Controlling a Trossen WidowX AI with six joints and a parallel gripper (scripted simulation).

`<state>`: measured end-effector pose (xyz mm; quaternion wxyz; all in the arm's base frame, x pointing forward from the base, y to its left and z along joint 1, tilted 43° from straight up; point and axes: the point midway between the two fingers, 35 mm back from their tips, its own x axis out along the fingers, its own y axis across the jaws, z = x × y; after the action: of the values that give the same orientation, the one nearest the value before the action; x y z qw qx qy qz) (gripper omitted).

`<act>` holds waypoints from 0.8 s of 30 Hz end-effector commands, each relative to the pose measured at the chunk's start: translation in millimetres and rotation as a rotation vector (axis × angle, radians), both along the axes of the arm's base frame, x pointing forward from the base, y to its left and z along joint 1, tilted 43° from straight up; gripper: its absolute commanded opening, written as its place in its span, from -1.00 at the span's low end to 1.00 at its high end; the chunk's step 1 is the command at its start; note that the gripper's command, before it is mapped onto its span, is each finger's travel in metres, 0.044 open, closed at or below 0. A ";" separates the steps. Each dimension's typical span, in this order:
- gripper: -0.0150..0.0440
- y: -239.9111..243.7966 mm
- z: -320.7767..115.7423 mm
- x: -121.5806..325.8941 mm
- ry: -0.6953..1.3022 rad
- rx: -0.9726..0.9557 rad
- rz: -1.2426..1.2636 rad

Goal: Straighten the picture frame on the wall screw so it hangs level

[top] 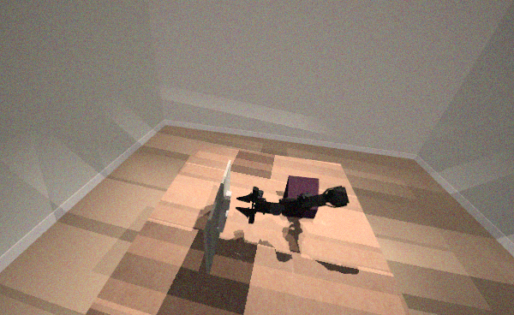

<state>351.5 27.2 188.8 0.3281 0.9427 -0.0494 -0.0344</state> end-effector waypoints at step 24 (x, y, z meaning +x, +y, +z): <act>0.39 -2.9 1.1 21.4 -0.010 -0.002 0.002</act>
<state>367.2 25.0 188.4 0.3276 0.9430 -0.0493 -0.0315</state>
